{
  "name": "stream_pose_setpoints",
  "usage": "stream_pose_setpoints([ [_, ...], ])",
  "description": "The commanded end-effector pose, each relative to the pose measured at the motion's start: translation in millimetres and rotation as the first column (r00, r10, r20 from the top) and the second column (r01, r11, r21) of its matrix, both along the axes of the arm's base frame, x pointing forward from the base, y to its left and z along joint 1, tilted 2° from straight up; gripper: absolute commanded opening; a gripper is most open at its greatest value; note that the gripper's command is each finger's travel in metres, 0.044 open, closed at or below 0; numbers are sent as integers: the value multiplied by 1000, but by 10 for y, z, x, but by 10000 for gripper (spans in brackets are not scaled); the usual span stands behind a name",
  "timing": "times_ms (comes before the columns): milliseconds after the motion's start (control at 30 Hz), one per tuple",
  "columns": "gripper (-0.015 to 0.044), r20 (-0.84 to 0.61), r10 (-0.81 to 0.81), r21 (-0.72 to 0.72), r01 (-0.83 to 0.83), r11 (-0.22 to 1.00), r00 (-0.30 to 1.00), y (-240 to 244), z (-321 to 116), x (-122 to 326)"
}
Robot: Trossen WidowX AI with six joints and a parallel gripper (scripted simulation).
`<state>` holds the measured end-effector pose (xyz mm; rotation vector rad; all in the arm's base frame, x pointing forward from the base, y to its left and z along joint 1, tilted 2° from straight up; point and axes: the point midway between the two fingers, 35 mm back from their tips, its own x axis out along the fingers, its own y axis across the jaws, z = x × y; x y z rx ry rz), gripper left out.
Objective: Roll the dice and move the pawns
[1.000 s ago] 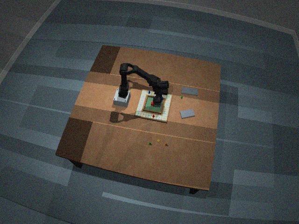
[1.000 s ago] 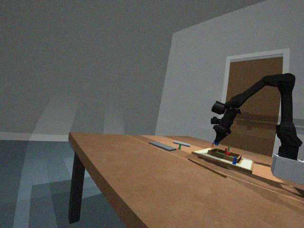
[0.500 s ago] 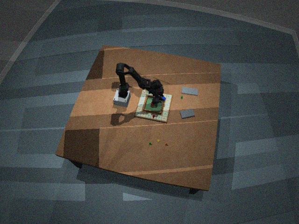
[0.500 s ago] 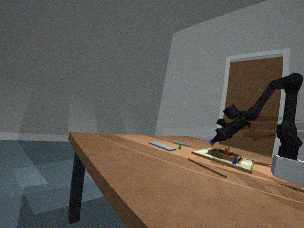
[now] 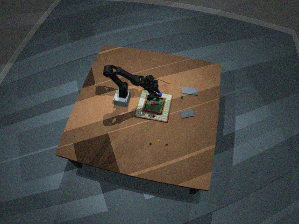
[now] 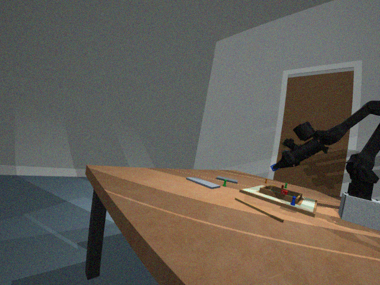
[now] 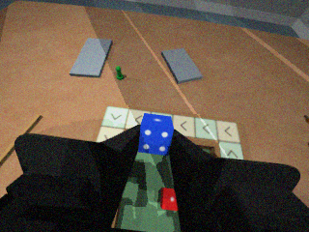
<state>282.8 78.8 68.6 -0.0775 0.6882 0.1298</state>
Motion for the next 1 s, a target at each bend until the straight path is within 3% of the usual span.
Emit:
stream_pose_setpoints([
  [0, 0, -13, -5, -5, 5, 1000, 1000, -26, 4, -76],
  [433, 0, -10, 0, -4, 0, 1000, 1000, -15, 1, -60],
  [733, 236, -10, 0, -4, 0, 1000, 1000, -13, 22, -58],
  [867, 341, -12, -5, -5, 5, 1000, 1000, -3, 378, -68],
  [967, 420, -12, -5, -5, 5, 1000, 1000, -4, 401, -72],
])
